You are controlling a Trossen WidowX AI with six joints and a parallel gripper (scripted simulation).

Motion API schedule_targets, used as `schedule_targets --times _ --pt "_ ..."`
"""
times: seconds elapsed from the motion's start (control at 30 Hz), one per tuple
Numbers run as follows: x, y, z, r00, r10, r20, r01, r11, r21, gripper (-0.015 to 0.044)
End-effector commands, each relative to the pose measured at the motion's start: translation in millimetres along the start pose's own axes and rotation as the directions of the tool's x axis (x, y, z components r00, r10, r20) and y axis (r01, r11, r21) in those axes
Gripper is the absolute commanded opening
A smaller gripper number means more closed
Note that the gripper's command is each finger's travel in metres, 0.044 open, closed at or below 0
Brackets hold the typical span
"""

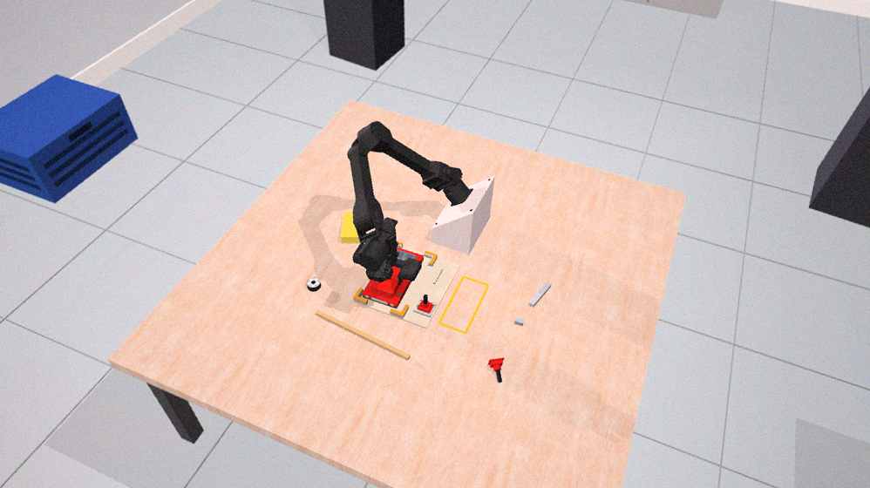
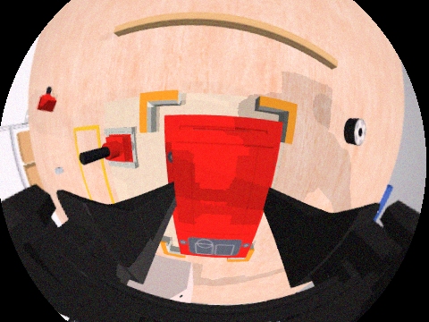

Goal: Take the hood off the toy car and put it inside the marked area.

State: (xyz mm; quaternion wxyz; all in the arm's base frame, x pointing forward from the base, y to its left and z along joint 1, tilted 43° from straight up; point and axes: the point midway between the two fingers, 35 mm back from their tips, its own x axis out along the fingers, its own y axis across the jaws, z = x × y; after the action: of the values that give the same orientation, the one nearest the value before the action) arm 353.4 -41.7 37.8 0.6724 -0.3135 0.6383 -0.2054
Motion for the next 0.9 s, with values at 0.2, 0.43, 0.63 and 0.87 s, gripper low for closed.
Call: schedule_targets --times 0.2,0.43,0.63,0.87 --pt "-7.3 0.4 0.6 1.000 0.000 0.002 0.000 1.000 0.002 0.0000" --pt "-11.8 0.5 0.7 1.000 0.001 0.002 -0.001 1.000 0.002 0.0000" --pt "-15.7 0.6 0.7 1.000 0.001 0.002 -0.001 1.000 0.001 0.0000" --pt "-20.3 0.7 0.6 1.000 0.001 0.002 -0.001 1.000 0.001 0.0000"
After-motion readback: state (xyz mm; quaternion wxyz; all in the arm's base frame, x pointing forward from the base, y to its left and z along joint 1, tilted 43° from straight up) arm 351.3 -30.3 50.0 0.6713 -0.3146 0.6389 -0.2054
